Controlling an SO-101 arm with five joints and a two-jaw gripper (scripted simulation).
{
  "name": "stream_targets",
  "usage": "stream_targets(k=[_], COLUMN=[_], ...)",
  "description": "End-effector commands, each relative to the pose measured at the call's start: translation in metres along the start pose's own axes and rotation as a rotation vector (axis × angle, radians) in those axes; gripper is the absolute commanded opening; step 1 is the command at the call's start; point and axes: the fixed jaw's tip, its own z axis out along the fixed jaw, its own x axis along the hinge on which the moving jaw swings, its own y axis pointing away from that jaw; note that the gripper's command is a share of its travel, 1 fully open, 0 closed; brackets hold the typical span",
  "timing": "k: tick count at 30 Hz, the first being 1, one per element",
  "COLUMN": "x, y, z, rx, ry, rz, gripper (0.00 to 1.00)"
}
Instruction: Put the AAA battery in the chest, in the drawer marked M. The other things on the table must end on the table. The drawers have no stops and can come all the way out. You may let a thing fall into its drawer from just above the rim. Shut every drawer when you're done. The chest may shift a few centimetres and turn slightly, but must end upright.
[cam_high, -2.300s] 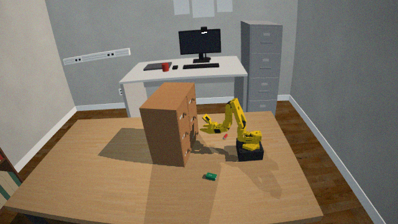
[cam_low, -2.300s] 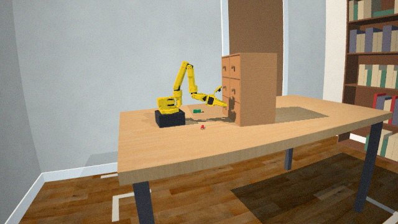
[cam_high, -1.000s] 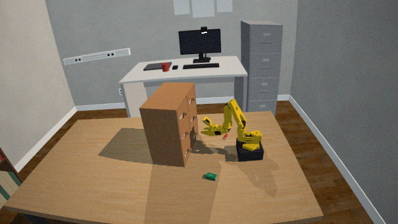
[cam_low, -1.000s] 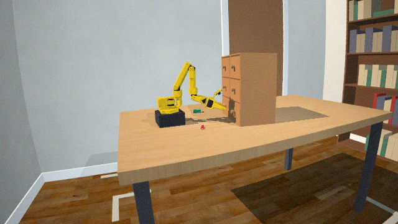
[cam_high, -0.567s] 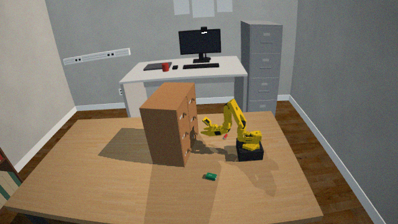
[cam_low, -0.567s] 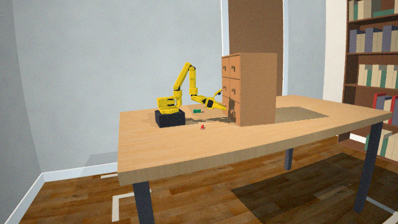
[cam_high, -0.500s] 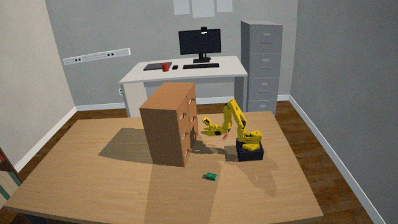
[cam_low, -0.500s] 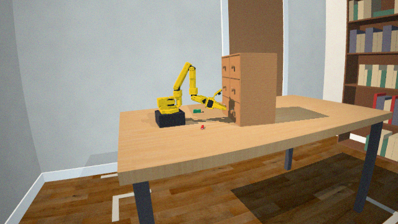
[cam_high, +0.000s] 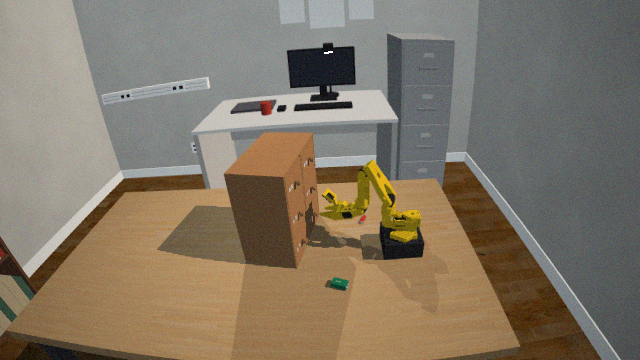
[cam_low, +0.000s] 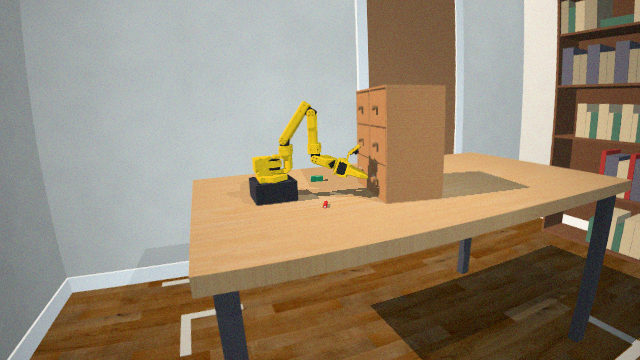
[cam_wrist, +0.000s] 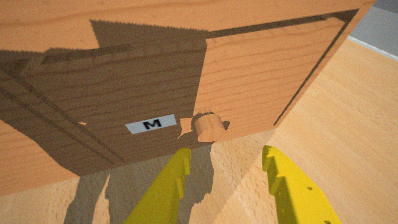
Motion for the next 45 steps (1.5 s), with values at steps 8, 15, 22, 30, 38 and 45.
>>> stream_targets(k=[8,15,22,30,38,45], x=[0.001,0.004,0.004,0.005,0.005,0.005], y=[0.002,0.005,0.005,0.007,0.007,0.007], z=[0.005,0.020,0.020,0.026,0.026,0.026], rx=[-0.008,-0.017,-0.017,-0.020,-0.020,-0.021], ry=[0.002,0.002,0.002,0.002,0.002,0.002], rz=[0.006,0.002,0.002,0.000,0.000,0.000], gripper=[0.21,0.21,0.21,0.21,0.21,0.21])
